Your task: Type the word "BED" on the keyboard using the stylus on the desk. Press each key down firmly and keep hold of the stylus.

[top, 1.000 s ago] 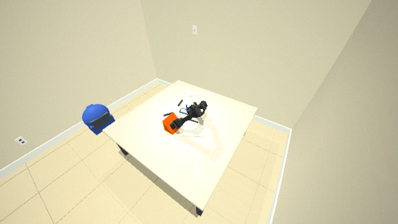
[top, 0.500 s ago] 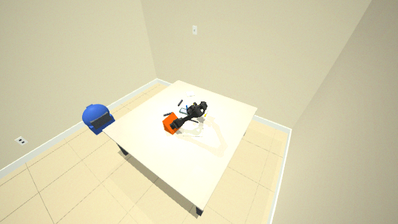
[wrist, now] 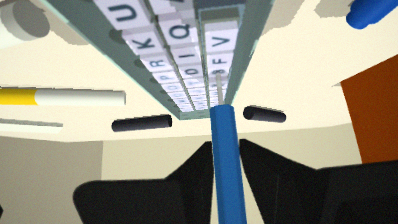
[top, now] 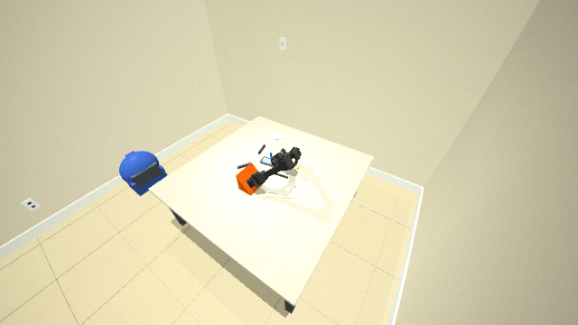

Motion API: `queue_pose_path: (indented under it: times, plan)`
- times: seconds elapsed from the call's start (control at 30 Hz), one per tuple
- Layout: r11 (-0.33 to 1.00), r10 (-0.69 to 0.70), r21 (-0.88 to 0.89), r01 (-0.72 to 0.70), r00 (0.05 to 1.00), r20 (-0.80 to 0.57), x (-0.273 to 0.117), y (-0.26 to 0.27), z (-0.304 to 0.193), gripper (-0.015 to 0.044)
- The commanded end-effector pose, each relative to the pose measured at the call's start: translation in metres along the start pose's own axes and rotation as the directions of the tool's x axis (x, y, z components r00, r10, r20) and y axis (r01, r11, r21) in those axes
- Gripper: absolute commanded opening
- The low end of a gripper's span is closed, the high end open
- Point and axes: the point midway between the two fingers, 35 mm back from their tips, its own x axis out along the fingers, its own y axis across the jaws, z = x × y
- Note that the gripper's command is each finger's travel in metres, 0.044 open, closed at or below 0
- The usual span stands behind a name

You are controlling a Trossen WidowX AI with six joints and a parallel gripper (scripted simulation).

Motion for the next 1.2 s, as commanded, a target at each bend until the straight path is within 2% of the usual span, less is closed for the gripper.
queue_pose_path:
  times: [0.0, 0.23, 0.63, 0.73, 0.77, 0.83, 1.17]
  plan:
    - [1.0, -0.002, -0.001, 0.002, 1.0, 0.004, -0.001, 0.0, -0.002, 0.0081]
    - [1.0, -0.002, -0.001, 0.002, 1.0, 0.002, -0.018, 0.0, -0.031, 0.0081]
    - [1.0, -0.008, -0.003, 0.008, 1.0, 0.005, -0.016, 0.0, -0.03, 0.0084]
    - [1.0, -0.008, -0.003, 0.008, 1.0, 0.005, -0.016, 0.0, -0.03, 0.0064]
    - [1.0, -0.007, -0.003, 0.007, 1.0, 0.005, -0.015, 0.001, -0.031, 0.0038]
    - [1.0, -0.007, -0.003, 0.007, 1.0, 0.005, -0.011, 0.004, -0.033, 0.0]
    - [1.0, 0.0, -0.003, 0.0, 1.0, -0.001, 0.044, 0.034, -0.071, 0.0]
